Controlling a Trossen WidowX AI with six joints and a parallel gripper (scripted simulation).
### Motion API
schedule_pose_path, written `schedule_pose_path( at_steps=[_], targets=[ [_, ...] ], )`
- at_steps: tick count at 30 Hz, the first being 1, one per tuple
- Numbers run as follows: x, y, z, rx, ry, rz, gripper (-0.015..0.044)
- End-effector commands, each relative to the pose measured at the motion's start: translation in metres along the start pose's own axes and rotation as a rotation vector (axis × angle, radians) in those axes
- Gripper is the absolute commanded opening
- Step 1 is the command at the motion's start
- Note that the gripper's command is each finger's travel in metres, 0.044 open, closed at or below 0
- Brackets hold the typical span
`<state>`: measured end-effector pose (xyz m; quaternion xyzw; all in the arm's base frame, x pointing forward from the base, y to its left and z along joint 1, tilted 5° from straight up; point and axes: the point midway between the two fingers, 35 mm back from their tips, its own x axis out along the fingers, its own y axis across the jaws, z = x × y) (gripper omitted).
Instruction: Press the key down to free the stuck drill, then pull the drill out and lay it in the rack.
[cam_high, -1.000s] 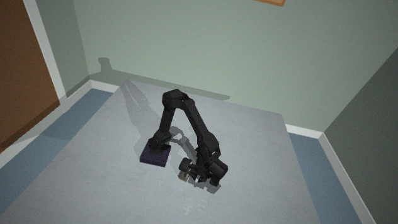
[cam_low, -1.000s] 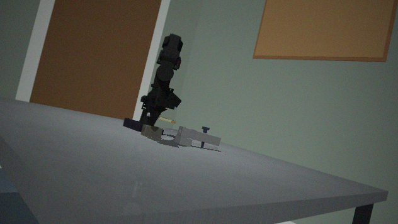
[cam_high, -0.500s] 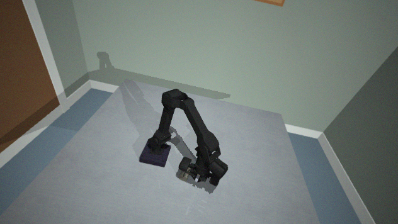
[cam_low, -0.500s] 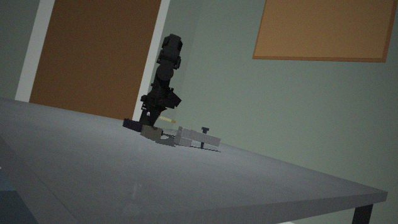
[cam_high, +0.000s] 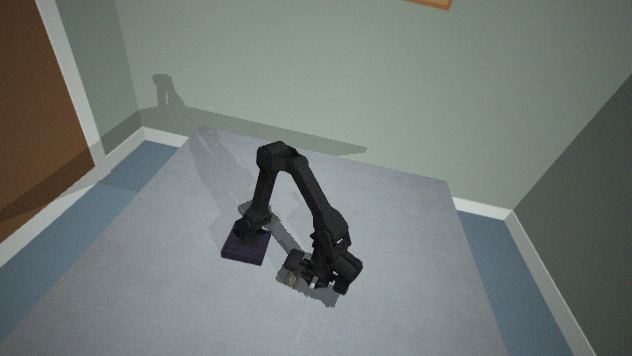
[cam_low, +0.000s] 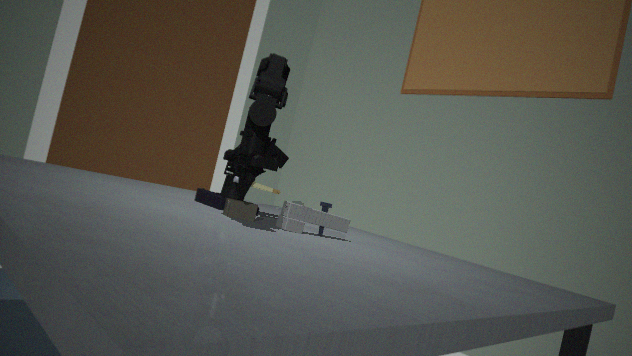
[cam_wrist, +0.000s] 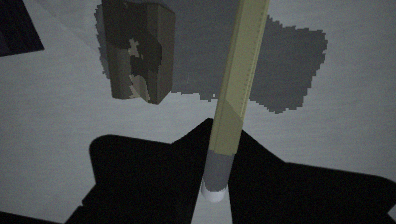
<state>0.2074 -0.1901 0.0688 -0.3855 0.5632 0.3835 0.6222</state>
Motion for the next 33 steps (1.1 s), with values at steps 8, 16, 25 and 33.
schedule_pose_path(
  at_steps=[8, 16, 25, 33],
  targets=[
    [-0.0048, -0.0015, -0.0002, -0.004, 0.001, -0.006, 0.0],
    [-0.0067, -0.0021, -0.0002, -0.004, 0.001, -0.006, 0.0],
    [-0.0088, -0.0027, -0.0003, -0.004, 0.001, -0.006, 0.0],
    [-0.0097, -0.0017, -0.0006, -0.004, 0.001, -0.006, 0.0]
  ],
)
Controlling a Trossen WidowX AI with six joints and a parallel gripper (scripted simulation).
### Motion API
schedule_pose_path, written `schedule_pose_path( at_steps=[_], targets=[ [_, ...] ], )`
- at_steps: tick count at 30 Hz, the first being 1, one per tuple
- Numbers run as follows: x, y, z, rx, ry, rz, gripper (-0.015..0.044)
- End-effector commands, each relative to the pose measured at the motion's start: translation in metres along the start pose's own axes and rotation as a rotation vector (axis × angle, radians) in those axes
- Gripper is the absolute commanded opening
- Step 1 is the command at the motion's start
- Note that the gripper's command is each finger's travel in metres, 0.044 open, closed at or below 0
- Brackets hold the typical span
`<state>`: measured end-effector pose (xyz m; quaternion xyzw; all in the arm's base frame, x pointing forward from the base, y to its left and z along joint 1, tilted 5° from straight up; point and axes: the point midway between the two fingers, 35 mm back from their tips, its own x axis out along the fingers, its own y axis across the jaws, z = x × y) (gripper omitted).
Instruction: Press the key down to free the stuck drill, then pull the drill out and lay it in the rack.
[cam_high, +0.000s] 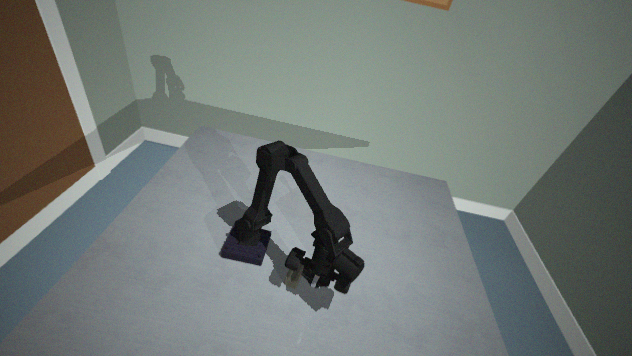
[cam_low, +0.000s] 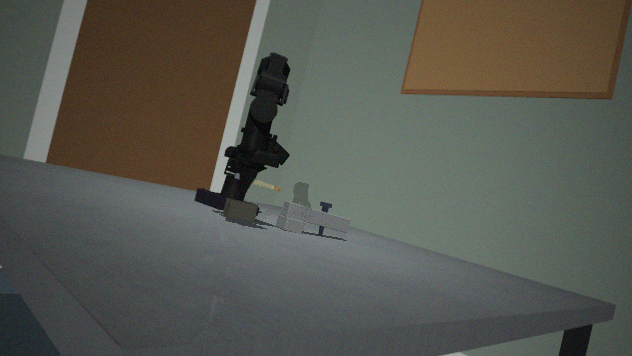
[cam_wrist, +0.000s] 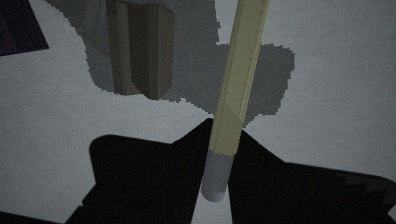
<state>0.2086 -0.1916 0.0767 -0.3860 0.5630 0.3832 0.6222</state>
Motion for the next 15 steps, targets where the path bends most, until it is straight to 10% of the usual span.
schedule_pose_path(
  at_steps=[1, 15],
  targets=[
    [-0.001, 0.002, -0.001, -0.004, 0.001, -0.005, 0.0],
    [0.006, 0.028, -0.005, -0.003, 0.001, -0.002, 0.0]
  ],
)
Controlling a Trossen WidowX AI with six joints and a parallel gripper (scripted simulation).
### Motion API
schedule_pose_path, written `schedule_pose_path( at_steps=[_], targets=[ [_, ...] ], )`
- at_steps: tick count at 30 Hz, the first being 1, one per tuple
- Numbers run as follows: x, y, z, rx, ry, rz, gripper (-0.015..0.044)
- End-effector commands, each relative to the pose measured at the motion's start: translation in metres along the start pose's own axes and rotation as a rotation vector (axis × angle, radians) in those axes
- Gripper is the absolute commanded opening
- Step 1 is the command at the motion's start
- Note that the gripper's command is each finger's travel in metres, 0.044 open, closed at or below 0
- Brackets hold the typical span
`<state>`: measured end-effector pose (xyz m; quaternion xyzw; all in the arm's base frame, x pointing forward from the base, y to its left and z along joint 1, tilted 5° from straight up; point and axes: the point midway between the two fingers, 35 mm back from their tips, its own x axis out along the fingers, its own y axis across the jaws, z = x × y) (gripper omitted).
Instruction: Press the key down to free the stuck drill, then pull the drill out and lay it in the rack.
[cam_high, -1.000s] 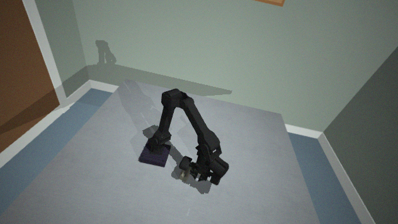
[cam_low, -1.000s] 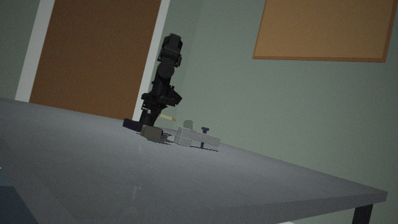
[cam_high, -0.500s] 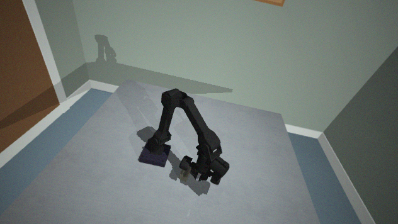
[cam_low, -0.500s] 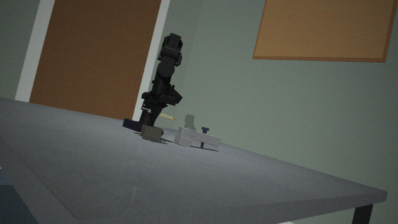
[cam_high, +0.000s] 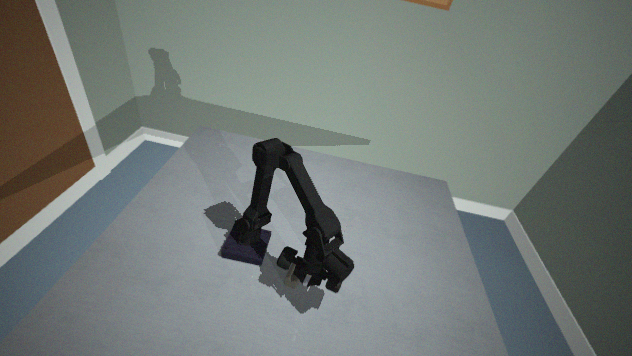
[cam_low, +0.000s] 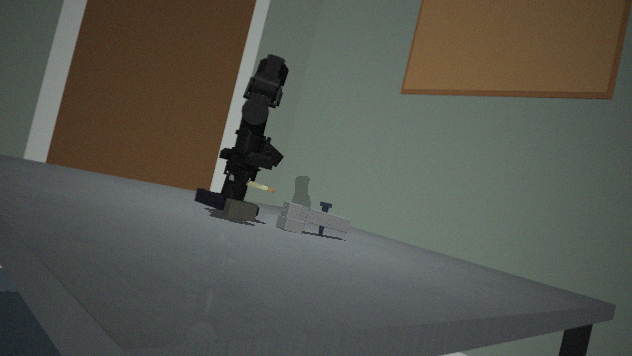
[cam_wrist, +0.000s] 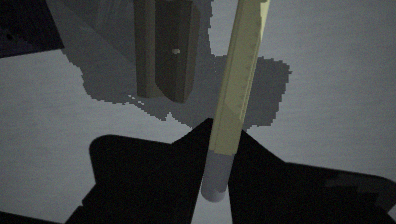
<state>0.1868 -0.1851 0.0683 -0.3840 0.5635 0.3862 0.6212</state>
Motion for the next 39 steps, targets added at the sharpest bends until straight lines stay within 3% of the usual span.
schedule_pose_path(
  at_steps=[1, 27, 39],
  targets=[
    [0.0, 0.007, -0.001, -0.002, 0.004, -0.009, 0.0],
    [0.002, 0.049, -0.01, -0.002, 0.005, -0.005, 0.0],
    [0.025, 0.048, -0.01, -0.002, 0.004, -0.005, 0.0]
  ],
)
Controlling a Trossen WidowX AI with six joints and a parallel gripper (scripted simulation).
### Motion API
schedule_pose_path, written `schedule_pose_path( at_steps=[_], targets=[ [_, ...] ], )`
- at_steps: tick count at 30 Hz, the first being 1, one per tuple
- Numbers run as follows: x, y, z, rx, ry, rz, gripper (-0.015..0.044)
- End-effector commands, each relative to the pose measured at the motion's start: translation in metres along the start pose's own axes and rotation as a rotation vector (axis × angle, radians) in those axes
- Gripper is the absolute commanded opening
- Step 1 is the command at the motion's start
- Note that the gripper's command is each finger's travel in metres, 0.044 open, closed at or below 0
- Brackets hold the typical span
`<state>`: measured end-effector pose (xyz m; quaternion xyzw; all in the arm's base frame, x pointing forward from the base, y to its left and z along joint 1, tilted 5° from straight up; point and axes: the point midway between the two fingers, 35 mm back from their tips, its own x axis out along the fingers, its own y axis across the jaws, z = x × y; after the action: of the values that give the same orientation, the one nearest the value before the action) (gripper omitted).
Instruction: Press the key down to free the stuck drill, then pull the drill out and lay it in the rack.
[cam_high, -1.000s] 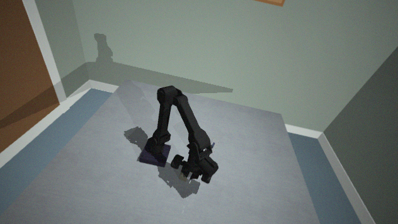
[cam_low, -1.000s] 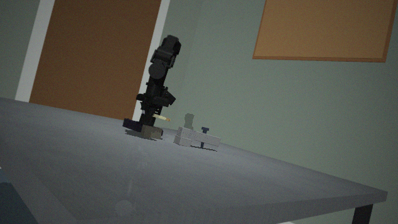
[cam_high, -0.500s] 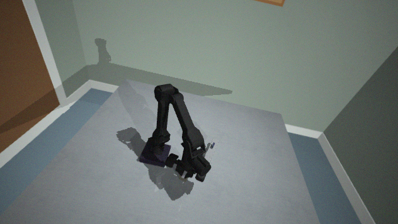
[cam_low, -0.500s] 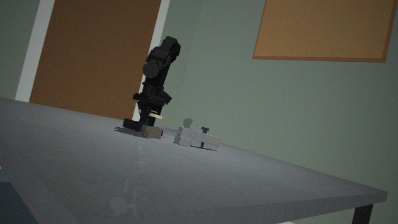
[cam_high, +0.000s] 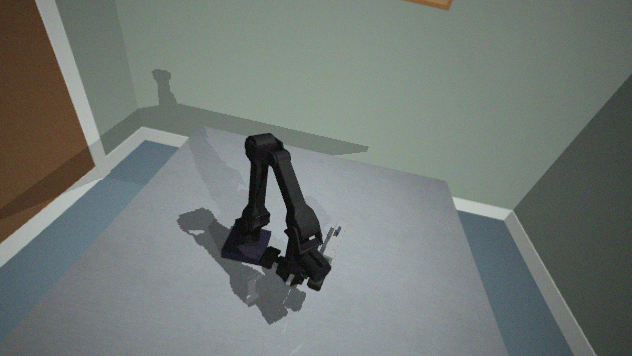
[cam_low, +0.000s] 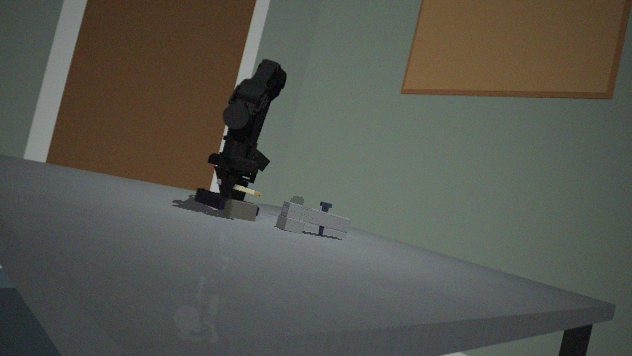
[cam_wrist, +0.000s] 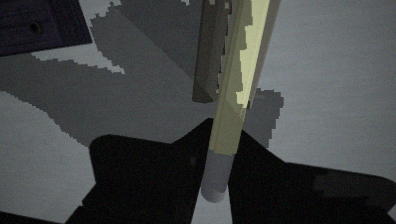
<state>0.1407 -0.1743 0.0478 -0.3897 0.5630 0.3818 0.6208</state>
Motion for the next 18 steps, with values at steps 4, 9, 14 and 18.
schedule_pose_path(
  at_steps=[4, 9, 14, 18],
  targets=[
    [0.009, 0.001, 0.001, 0.001, -0.003, 0.007, 0.0],
    [0.013, 0.001, 0.001, 0.001, -0.003, 0.007, 0.0],
    [0.019, 0.0, 0.0, 0.001, -0.003, 0.007, 0.0],
    [0.023, 0.0, 0.0, 0.001, -0.004, 0.007, 0.0]
  ],
)
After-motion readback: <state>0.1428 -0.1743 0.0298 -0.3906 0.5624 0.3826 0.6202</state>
